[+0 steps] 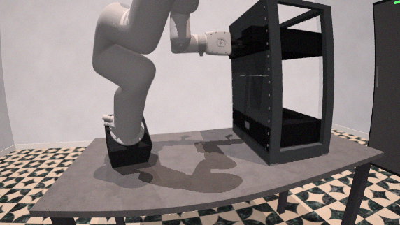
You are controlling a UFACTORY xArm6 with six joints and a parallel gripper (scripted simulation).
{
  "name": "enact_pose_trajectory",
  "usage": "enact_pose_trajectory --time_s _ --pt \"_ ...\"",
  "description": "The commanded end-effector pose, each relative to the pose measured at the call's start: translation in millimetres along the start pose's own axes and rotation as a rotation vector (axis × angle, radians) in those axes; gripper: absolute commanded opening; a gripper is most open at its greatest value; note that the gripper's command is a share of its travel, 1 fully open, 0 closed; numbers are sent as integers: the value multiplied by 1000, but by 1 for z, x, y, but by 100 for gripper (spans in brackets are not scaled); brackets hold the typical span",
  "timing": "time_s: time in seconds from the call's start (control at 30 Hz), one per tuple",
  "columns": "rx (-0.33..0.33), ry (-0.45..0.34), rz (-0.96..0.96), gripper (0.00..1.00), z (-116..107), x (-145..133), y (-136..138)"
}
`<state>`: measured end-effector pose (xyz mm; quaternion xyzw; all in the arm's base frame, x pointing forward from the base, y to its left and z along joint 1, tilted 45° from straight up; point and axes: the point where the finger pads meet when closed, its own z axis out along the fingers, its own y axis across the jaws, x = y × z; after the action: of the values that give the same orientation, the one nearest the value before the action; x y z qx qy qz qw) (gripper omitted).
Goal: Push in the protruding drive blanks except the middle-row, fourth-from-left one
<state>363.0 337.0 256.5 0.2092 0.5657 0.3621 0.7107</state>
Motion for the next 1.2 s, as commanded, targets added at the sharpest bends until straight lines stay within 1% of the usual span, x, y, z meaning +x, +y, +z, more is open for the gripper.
enact_pose_trajectory --time_s 0.0,0.4,0.53,0.7,0.77,1.03,1.17 --pt "1 -3 4 0 3 0 1" --pt "1 -3 4 0 3 0 1" --pt "1 -3 5 0 -1 0 1" --pt "1 -3 5 0 -21 0 2" --pt "1 -3 5 0 -21 0 2" --pt "1 -3 5 0 -67 0 2" --pt "1 -3 5 0 -84 0 2"
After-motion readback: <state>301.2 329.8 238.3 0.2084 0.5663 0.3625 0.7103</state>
